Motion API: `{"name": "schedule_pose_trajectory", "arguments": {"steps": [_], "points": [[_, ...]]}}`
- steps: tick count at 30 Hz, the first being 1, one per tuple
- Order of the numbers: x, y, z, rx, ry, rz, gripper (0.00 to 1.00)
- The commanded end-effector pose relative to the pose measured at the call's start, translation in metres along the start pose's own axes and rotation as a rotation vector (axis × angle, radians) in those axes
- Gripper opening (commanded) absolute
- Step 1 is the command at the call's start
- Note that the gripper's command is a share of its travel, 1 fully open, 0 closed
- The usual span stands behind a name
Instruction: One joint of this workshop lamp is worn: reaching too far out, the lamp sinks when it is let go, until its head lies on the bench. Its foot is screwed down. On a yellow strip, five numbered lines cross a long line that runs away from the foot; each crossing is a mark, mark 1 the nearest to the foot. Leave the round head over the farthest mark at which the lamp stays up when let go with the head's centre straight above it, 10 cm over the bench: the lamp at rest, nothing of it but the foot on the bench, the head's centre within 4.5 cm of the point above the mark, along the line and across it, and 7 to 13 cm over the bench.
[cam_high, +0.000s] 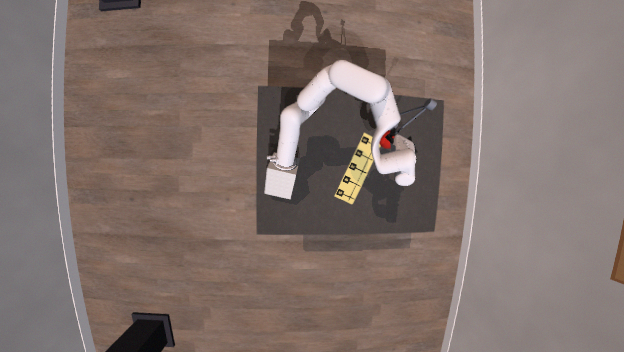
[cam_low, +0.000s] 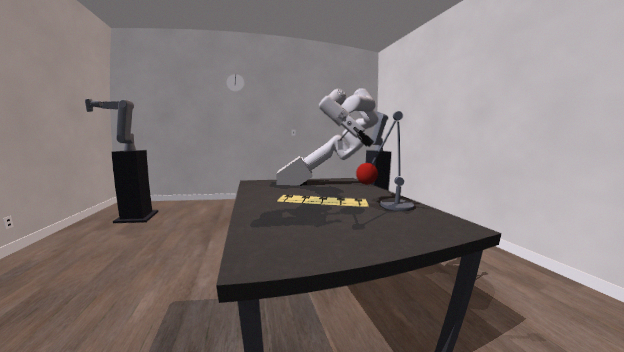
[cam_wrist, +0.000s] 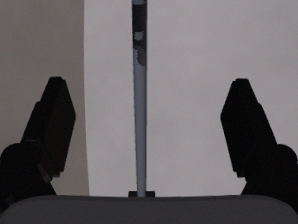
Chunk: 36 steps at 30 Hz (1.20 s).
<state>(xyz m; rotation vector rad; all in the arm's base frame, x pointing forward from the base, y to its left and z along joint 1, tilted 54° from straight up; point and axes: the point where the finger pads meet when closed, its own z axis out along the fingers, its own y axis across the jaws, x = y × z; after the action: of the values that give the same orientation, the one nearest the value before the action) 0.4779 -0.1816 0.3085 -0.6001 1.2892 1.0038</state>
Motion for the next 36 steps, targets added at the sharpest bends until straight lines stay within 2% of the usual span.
{"name": "schedule_pose_trajectory", "arguments": {"steps": [1,22,36], "points": [[-0.001,-0.001,0.008,0.004,0.001,-0.004,1.00],[0.001,-0.005,0.059,0.005,0.001,-0.006,1.00],[0.001,-0.006,0.062,0.007,0.001,-0.006,1.00]]}}
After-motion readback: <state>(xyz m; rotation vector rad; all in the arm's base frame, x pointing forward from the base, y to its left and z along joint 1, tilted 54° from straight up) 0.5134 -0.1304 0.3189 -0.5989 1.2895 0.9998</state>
